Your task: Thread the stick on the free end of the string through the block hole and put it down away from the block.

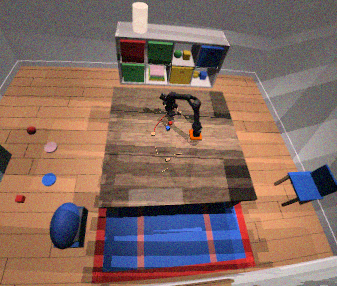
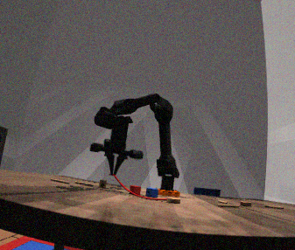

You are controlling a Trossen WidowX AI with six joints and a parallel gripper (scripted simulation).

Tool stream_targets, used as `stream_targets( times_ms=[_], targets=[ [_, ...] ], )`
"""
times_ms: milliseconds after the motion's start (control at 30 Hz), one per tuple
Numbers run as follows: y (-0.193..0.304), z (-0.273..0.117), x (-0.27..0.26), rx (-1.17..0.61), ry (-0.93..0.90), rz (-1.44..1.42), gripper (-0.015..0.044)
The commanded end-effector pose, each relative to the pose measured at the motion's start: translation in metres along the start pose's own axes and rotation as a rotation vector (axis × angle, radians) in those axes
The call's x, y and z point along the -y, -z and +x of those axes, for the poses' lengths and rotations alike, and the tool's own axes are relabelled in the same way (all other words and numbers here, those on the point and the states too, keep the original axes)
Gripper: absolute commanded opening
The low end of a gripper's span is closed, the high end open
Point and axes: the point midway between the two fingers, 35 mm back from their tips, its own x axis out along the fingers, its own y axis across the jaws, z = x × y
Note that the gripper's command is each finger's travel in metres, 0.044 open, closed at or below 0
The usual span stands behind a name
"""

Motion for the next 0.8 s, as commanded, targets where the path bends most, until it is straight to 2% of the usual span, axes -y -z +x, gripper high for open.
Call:
stream_targets(
  times_ms=[0,767],
  targets=[
    [0.000,0.000,0.000,0.000,0.000,0.000,0.0000],
    [0.015,-0.019,0.006,0.147,0.016,0.006,0.0000]
  ],
)
